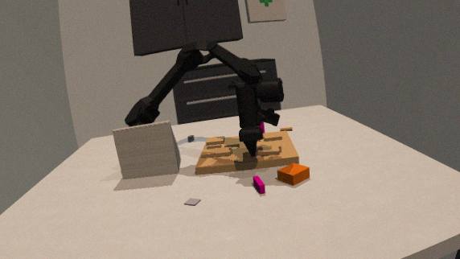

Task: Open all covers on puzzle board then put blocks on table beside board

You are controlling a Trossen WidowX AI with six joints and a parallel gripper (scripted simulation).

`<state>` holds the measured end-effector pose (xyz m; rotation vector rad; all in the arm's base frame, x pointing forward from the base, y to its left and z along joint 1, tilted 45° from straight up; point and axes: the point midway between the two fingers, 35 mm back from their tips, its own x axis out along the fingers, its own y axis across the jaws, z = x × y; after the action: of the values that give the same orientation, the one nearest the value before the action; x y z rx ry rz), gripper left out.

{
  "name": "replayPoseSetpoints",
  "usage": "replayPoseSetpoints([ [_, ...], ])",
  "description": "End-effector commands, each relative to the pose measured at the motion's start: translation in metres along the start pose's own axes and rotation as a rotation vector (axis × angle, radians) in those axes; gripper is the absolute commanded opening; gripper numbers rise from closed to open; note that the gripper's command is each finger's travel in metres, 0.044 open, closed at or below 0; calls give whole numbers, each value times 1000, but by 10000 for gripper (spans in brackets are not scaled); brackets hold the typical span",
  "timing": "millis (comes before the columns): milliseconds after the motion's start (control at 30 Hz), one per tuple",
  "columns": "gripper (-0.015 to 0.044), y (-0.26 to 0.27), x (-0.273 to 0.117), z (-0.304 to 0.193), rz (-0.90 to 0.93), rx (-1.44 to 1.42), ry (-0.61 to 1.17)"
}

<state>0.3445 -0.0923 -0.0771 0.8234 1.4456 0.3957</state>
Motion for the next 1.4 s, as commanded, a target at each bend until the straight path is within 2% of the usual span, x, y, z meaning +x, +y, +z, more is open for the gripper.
replayPoseSetpoints([
  [0, 0, 5, -1, -1, 5, 3, -4],
  [1367, 0, 48, -1, 5, 7, 3, -4],
])
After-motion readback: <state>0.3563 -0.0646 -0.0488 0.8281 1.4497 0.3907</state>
